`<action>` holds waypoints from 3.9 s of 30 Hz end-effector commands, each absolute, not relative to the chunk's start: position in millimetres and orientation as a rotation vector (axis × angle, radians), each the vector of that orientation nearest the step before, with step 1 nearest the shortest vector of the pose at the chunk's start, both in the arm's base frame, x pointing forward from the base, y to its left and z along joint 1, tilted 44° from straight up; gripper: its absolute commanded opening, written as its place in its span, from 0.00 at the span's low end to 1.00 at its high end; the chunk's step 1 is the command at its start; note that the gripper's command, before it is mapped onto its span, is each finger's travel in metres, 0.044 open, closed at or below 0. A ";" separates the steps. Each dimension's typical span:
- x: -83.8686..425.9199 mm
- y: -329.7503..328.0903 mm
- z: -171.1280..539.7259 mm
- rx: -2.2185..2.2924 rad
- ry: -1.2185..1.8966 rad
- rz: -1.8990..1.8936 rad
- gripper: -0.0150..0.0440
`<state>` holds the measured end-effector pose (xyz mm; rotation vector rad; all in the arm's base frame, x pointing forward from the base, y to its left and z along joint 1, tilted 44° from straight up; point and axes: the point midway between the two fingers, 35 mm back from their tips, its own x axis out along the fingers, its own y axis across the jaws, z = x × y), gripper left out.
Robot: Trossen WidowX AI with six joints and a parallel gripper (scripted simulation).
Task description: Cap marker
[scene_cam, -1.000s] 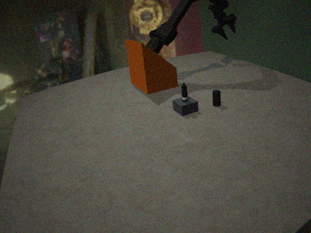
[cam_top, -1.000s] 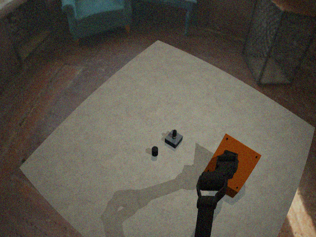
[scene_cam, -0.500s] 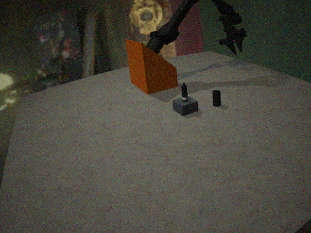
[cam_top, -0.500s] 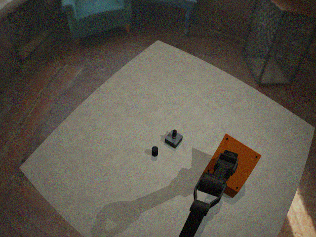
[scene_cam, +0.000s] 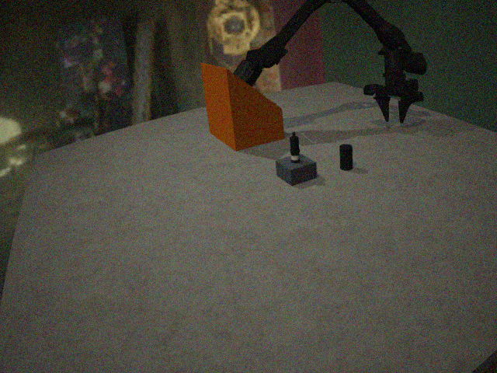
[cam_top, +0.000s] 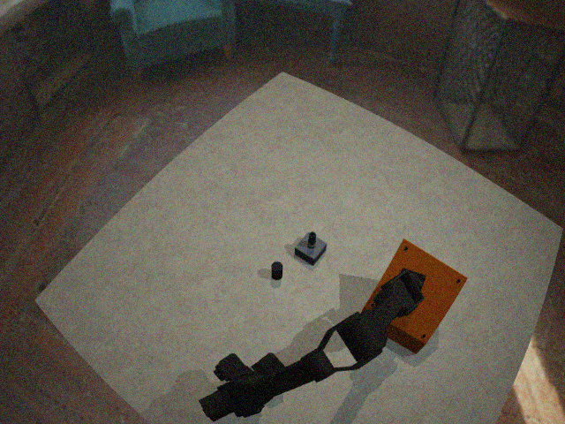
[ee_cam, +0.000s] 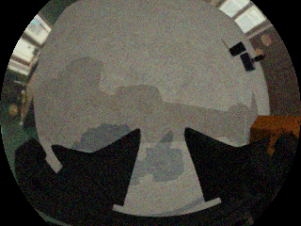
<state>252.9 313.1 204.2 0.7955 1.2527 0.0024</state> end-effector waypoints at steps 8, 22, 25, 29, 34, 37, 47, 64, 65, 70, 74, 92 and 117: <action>327.9 179.5 123.8 1.020 1.474 -0.313 0.67; 333.0 12.0 65.5 1.659 1.590 -0.510 0.67; 331.6 4.9 63.9 1.696 1.585 -0.512 0.67; 332.2 6.8 61.8 1.696 1.585 -0.512 0.67; 337.0 28.6 38.7 1.697 1.586 -0.510 0.67; 337.9 31.8 35.1 1.697 1.586 -0.510 0.67; 341.2 43.1 22.4 1.697 1.586 -0.510 0.67; 346.3 61.0 2.4 1.697 1.586 -0.510 0.67; 346.5 62.1 1.3 1.697 1.586 -0.510 0.67; 347.5 67.6 -4.4 1.698 1.586 -0.509 0.67; 348.1 72.0 -8.9 1.699 1.587 -0.509 0.67; 348.3 72.2 -9.1 1.699 1.587 -0.509 0.30; 337.2 24.0 30.3 1.694 1.583 -0.515 0.25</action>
